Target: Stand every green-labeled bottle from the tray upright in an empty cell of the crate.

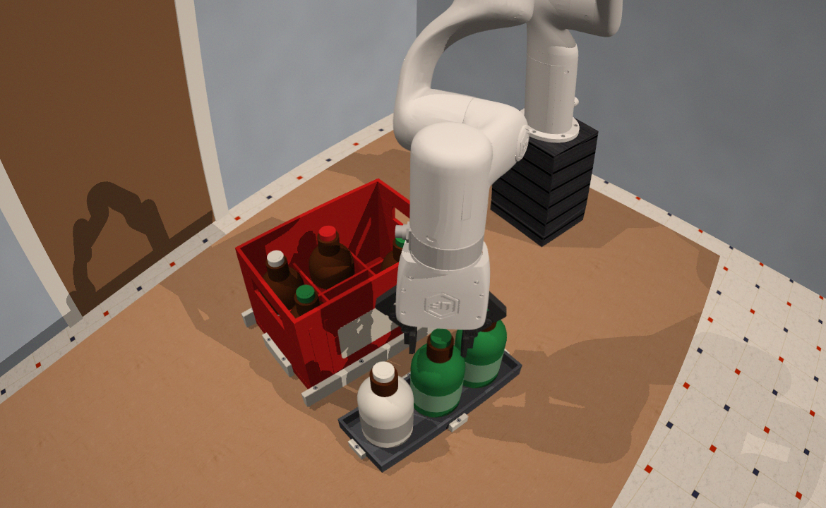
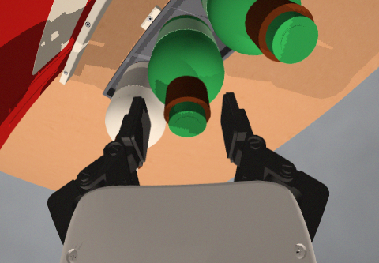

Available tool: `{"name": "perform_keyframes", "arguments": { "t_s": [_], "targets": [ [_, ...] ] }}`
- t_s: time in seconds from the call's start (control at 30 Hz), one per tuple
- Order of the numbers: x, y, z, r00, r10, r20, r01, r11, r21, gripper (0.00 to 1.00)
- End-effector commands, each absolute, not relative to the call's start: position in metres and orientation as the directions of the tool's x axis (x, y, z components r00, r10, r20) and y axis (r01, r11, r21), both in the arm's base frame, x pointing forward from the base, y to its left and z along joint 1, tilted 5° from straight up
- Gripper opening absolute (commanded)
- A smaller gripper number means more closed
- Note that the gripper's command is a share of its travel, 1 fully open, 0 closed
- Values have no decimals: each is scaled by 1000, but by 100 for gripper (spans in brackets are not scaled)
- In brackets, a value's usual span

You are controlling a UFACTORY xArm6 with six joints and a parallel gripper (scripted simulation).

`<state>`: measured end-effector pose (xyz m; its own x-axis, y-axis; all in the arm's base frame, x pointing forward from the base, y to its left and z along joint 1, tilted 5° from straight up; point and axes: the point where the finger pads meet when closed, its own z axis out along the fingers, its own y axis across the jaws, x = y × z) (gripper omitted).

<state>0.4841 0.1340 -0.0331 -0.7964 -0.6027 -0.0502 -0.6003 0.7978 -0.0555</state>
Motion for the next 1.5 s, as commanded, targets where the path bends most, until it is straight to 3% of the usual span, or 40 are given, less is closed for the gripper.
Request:
{"name": "perform_keyframes", "arguments": {
  "t_s": [0.0, 0.57, 0.6, 1.47],
  "targets": [
    [486, 134, -33, -796, -603, -54, -600, 798, -57, 65],
    [486, 134, -33, -796, -603, -54, -600, 798, -57, 65],
    [486, 134, -33, -796, -603, -54, -600, 798, -57, 0],
    [486, 134, -33, -796, -603, -54, -600, 798, -57, 0]
  ]
}}
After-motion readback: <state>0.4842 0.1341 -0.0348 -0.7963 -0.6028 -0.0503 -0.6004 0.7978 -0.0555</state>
